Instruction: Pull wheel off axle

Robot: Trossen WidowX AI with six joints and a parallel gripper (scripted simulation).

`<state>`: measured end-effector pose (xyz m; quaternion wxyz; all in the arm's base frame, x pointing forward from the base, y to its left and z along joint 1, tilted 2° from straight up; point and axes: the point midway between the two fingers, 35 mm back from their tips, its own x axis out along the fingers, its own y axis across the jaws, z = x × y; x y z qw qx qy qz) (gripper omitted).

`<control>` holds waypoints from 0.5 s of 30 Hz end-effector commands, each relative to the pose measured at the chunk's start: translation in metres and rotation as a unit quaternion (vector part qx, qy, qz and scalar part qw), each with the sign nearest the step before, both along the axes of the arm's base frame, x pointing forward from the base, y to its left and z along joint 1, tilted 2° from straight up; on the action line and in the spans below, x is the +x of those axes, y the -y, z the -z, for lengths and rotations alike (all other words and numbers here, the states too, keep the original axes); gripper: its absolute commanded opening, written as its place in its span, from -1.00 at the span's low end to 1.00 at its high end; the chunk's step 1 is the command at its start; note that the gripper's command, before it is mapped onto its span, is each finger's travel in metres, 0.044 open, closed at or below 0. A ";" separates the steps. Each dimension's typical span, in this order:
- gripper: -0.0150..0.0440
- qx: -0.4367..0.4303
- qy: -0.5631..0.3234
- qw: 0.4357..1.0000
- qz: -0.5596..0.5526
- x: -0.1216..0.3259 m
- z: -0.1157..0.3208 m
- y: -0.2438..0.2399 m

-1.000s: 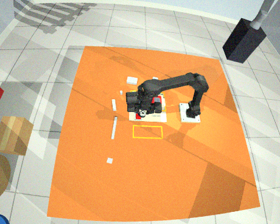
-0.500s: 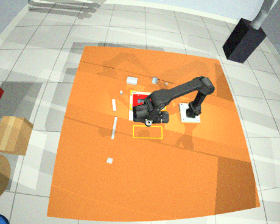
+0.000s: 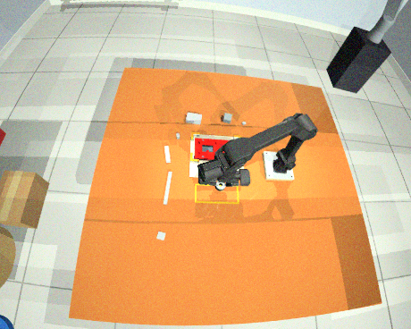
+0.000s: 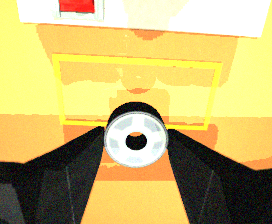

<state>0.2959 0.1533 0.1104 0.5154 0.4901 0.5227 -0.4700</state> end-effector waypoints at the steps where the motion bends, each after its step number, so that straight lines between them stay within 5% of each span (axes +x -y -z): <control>1: -0.49 0.001 -0.004 1.000 0.002 -0.002 0.010 -0.001; 15: -0.49 0.001 -0.004 1.000 0.002 -0.001 0.083 -0.003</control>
